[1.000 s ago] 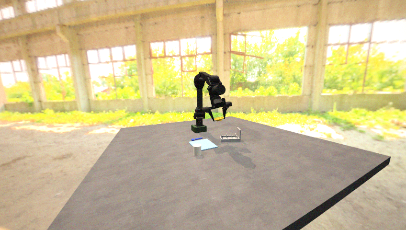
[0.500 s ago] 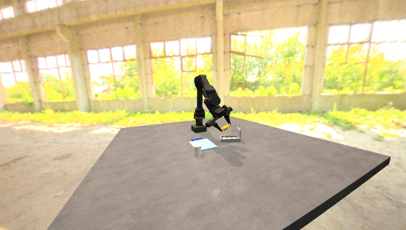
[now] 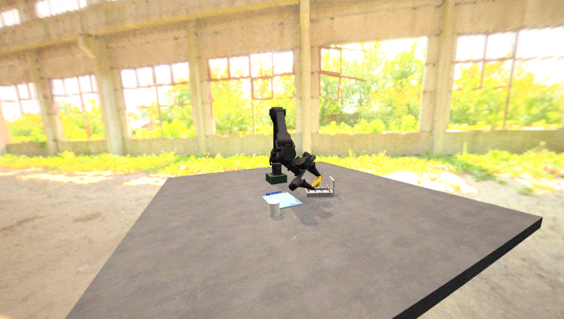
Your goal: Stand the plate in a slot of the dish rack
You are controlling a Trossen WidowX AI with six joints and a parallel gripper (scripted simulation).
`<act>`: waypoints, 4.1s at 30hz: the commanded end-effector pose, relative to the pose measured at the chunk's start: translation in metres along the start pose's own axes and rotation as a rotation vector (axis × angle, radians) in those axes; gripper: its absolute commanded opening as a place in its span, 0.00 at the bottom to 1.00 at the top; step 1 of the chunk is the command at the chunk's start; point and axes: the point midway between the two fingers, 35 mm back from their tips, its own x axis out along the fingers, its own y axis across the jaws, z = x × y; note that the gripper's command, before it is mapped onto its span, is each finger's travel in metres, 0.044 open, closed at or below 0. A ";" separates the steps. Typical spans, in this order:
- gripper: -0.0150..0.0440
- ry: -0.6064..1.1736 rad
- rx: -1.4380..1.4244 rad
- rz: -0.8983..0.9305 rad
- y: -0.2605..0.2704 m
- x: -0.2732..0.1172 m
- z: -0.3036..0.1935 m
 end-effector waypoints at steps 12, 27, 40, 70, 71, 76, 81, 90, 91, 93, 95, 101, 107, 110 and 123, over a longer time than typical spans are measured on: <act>0.25 -0.258 -0.324 0.198 0.000 -0.001 -0.019; 0.25 -0.499 -0.647 0.323 0.018 -0.018 -0.046; 0.25 -0.572 -0.747 0.363 0.028 -0.024 -0.056; 0.25 -0.561 -0.751 0.356 0.016 -0.003 -0.067; 0.25 -0.561 -0.752 0.356 0.016 -0.003 -0.068; 0.25 -0.562 -0.755 0.357 0.017 0.000 -0.071; 0.25 -0.563 -0.758 0.357 0.014 0.003 -0.075; 0.25 -0.562 -0.758 0.361 0.008 0.010 -0.082; 0.25 -0.562 -0.758 0.361 0.008 0.010 -0.082; 0.25 -0.562 -0.758 0.361 0.008 0.010 -0.082; 0.25 -0.562 -0.758 0.361 0.008 0.010 -0.082; 0.34 -0.563 -0.764 0.359 0.008 0.010 -0.082; 0.61 -0.563 -0.764 0.359 0.008 0.010 -0.082; 0.74 -0.563 -0.764 0.359 0.008 0.010 -0.082; 0.93 -0.563 -0.764 0.359 0.008 0.010 -0.082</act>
